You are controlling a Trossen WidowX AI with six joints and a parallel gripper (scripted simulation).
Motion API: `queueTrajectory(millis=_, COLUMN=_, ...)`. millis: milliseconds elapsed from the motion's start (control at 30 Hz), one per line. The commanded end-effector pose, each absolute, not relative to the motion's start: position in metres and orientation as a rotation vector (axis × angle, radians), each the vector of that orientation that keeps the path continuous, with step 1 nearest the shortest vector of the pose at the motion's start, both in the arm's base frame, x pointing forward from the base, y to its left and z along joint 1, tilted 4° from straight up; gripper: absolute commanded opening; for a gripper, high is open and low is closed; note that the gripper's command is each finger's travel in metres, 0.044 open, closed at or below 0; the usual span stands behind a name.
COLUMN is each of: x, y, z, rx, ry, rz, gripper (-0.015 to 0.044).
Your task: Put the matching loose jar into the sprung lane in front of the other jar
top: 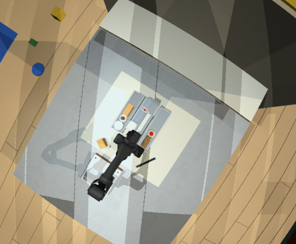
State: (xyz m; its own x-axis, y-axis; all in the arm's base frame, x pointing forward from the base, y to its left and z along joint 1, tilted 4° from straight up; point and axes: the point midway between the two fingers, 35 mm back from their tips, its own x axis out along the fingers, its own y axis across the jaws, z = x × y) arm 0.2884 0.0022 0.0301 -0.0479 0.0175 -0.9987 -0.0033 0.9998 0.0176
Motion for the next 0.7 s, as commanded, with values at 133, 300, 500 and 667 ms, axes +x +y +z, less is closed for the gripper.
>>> queueTrajectory(millis=133, x=0.2926, y=0.0027, z=0.031, rx=0.017, ry=1.613, rz=0.016, gripper=0.0)
queueTrajectory(millis=300, x=0.2945, y=0.0027, z=0.031, rx=0.017, ry=1.613, rz=0.016, gripper=0.0)
queueTrajectory(millis=500, x=0.2967, y=0.0027, z=0.031, rx=0.017, ry=1.613, rz=0.016, gripper=0.0)
queueTrajectory(millis=667, x=0.2986, y=0.0027, z=0.031, rx=0.017, ry=1.612, rz=0.016, gripper=0.0)
